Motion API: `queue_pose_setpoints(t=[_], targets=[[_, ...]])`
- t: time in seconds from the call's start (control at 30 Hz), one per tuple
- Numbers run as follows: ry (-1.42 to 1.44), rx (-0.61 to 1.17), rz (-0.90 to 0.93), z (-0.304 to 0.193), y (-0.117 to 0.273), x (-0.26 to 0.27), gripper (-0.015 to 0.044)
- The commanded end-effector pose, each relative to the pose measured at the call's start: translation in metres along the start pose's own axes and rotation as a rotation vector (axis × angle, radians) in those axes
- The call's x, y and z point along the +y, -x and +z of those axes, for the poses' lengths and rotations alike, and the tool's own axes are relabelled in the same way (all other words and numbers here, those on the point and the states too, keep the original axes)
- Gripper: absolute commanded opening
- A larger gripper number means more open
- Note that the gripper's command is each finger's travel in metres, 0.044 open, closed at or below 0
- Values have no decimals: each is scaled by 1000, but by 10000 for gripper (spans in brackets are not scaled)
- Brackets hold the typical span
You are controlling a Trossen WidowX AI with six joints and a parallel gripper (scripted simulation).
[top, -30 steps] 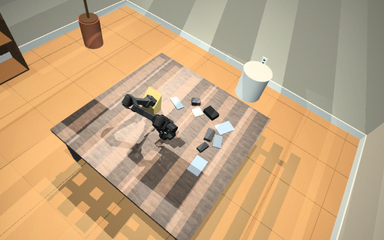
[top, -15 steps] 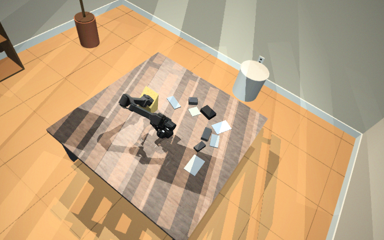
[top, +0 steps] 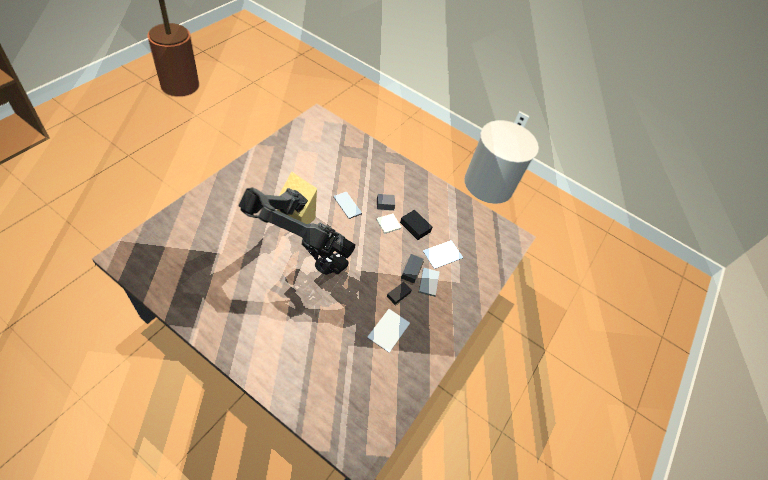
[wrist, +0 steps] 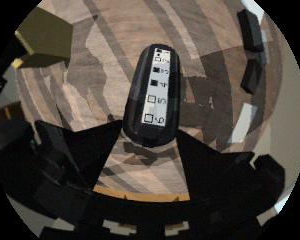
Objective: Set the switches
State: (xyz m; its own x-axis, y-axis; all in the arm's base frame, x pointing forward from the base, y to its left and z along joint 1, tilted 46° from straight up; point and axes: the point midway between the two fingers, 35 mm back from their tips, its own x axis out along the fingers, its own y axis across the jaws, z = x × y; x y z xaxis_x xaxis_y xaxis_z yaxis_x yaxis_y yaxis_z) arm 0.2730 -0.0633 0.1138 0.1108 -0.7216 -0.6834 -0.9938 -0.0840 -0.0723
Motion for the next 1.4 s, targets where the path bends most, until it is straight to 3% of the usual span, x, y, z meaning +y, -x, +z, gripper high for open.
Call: queue_pose_setpoints(t=[0.0,1.37], targets=[[-3,-11,-9,6,5,-3,335],[-3,-13,-8,30,22,0,336]])
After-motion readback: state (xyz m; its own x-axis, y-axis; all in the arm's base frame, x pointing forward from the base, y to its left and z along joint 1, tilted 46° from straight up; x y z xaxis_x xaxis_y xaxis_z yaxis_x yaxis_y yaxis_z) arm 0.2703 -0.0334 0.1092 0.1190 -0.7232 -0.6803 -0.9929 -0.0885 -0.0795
